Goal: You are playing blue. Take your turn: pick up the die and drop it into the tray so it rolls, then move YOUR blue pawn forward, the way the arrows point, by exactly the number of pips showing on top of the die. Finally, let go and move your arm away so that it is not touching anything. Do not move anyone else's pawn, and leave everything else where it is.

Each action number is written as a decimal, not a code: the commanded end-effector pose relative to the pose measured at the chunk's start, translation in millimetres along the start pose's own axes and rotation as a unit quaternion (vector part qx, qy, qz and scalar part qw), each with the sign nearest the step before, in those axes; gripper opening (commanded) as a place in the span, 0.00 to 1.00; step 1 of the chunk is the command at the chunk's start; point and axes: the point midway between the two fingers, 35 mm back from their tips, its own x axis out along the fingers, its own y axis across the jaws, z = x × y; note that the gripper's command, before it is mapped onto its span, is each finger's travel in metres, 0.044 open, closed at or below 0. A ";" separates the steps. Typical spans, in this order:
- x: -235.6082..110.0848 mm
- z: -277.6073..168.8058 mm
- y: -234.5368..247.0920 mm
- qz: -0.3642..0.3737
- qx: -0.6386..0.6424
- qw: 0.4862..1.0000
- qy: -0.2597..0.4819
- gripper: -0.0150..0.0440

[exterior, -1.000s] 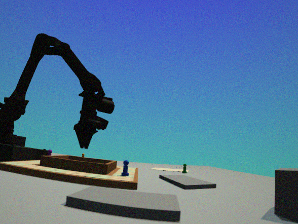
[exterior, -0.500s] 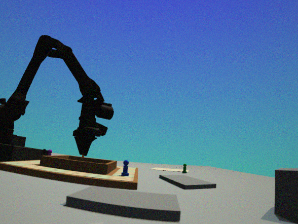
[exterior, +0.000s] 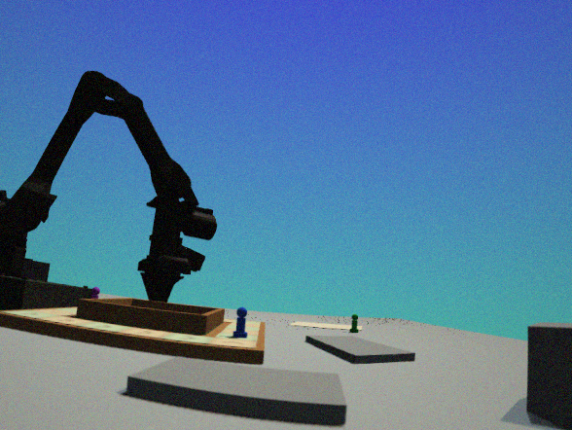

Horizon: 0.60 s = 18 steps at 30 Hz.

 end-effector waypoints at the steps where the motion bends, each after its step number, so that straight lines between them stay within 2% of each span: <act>1: 1.9 -0.9 0.5 0.001 0.002 1.000 0.001 0.59; 4: 1.9 -0.9 0.5 0.001 0.002 1.000 0.001 0.45; 10: 1.9 -0.9 0.5 0.001 0.002 1.000 0.001 0.39; 13: -2.3 -0.1 0.4 0.001 0.002 1.000 0.001 0.25; 18: -34.2 3.5 -0.7 0.001 0.002 1.000 0.001 0.25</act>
